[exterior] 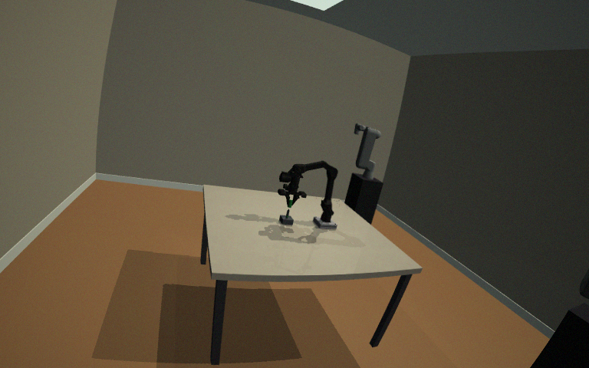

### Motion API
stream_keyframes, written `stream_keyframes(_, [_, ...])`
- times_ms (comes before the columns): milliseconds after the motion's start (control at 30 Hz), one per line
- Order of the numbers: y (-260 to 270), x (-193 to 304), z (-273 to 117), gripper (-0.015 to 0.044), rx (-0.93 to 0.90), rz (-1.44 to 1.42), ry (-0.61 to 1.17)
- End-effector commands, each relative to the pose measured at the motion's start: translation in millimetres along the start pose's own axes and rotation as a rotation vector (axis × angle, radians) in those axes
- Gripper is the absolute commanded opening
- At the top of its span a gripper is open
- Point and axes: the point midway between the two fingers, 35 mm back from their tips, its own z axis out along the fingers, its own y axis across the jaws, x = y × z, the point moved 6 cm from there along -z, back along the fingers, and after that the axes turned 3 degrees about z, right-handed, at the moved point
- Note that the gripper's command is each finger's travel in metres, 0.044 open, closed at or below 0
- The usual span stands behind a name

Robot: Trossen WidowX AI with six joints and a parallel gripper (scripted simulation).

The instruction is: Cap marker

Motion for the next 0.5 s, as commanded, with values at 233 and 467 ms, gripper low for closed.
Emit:
stream_keyframes(233, [1, -1, 10, 0.0000, 0.000, -0.003, -0.002])
stream_keyframes(467, [1, -1, 21, 0.0000, 0.000, -0.003, -0.002])
